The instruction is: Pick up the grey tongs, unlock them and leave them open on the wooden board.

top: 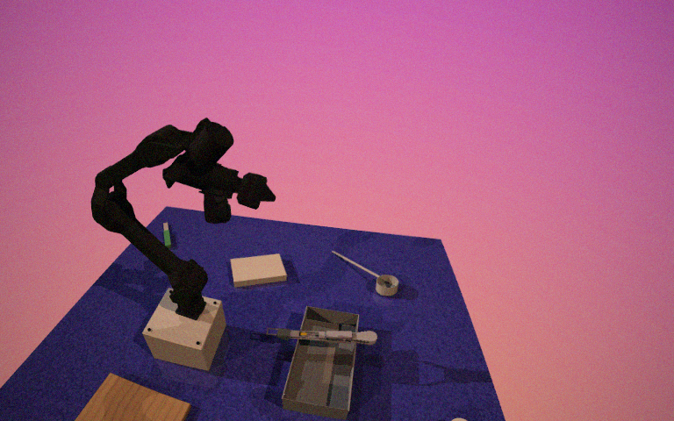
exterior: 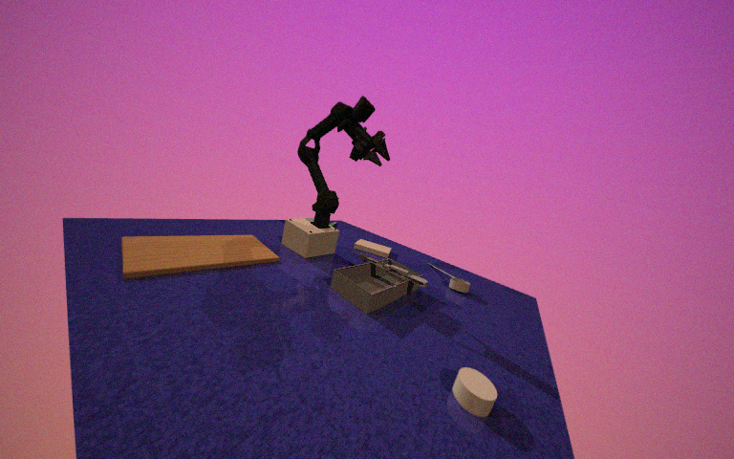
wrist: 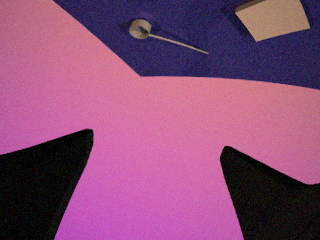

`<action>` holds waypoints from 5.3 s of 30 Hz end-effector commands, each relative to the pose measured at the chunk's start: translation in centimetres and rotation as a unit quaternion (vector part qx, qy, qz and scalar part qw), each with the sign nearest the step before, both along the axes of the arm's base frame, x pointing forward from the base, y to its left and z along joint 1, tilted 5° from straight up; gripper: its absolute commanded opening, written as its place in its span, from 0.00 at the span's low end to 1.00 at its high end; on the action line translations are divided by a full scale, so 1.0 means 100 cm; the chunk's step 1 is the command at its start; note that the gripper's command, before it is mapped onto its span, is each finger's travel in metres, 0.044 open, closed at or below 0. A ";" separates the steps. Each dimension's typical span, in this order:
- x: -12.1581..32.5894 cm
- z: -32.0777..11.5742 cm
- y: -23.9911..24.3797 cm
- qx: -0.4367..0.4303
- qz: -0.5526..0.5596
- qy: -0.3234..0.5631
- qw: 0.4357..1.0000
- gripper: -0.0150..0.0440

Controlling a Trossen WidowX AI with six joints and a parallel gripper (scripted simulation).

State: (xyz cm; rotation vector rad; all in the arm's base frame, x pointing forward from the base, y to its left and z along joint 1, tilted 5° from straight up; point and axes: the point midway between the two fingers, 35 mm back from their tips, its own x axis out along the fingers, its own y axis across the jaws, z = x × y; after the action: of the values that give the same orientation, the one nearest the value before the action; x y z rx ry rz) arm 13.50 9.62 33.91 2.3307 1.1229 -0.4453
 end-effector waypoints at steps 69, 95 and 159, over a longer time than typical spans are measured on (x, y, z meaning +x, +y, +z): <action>0.199 -0.285 -0.089 -0.375 0.704 -0.333 0.503 0.69; 0.202 -0.322 -0.071 -0.375 0.703 -0.334 0.503 0.69; 0.193 -0.277 -0.051 -0.374 0.703 -0.334 0.504 0.00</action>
State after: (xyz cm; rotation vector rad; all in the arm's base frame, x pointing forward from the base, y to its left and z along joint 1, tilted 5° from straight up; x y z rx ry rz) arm 33.19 4.41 5.85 0.2126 1.4677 0.5113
